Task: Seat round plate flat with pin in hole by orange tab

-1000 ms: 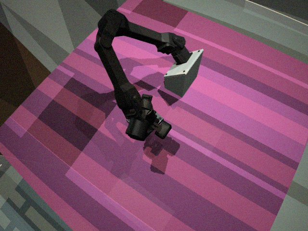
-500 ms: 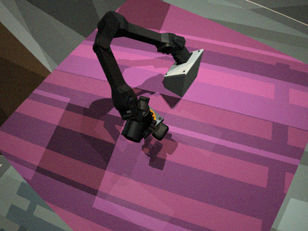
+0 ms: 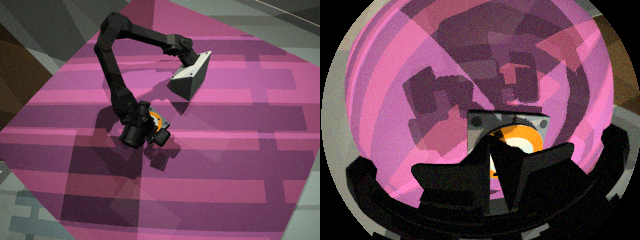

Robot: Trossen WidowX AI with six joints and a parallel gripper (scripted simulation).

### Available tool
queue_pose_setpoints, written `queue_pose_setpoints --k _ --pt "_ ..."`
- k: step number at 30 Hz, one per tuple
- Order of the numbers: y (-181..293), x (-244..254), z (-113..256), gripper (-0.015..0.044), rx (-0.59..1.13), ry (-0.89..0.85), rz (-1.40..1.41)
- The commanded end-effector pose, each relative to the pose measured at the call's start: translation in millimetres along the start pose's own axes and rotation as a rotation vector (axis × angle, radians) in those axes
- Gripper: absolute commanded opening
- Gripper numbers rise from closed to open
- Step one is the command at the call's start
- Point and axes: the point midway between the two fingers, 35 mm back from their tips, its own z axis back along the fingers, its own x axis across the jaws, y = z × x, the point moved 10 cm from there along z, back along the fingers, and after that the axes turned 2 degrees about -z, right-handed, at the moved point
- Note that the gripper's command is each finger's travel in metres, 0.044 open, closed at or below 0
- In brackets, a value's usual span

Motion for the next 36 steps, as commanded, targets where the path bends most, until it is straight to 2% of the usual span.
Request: queue_pose_setpoints --k 1,29,36 --pt "-4 -6 0 0.0 -0.001 0.004 -0.004" --pt "-10 -30 -1 0.0 -0.001 0.005 -0.004" --pt "-10 -28 32 0.0 -0.001 0.002 -0.004"
